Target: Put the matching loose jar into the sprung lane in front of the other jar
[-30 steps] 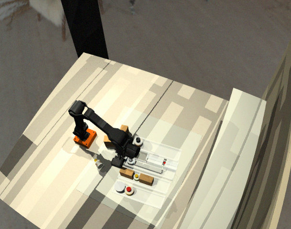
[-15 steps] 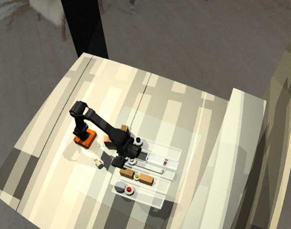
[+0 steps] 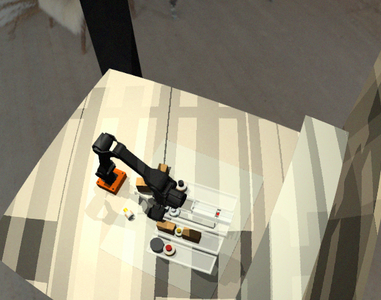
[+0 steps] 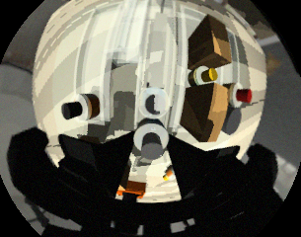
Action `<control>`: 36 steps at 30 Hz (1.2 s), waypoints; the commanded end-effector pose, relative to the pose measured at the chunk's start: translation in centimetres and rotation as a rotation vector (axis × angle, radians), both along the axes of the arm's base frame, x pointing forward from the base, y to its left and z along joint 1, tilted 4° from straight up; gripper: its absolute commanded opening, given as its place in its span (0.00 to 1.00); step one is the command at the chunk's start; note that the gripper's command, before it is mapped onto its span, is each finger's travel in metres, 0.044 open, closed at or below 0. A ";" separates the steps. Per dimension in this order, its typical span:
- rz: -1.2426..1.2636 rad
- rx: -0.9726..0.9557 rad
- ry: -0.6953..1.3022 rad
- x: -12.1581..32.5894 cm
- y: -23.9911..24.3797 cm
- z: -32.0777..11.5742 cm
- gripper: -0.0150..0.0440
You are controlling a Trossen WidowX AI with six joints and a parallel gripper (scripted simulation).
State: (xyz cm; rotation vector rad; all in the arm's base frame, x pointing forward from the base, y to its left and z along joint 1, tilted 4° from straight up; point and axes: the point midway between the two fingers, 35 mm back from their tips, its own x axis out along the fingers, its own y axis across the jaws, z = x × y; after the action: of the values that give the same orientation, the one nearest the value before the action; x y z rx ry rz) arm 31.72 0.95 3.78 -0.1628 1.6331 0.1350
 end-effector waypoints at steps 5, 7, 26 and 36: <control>-0.003 0.004 -0.028 1.1 0.2 0.3 0.25; -0.003 0.004 -0.028 1.2 0.2 0.3 0.25; -0.003 0.004 -0.029 1.9 0.4 0.5 0.25; -0.003 0.004 -0.029 2.3 0.4 0.6 0.25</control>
State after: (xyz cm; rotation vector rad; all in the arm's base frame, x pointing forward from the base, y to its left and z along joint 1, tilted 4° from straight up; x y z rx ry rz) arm 32.99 1.19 3.88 -0.1624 1.6372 0.1341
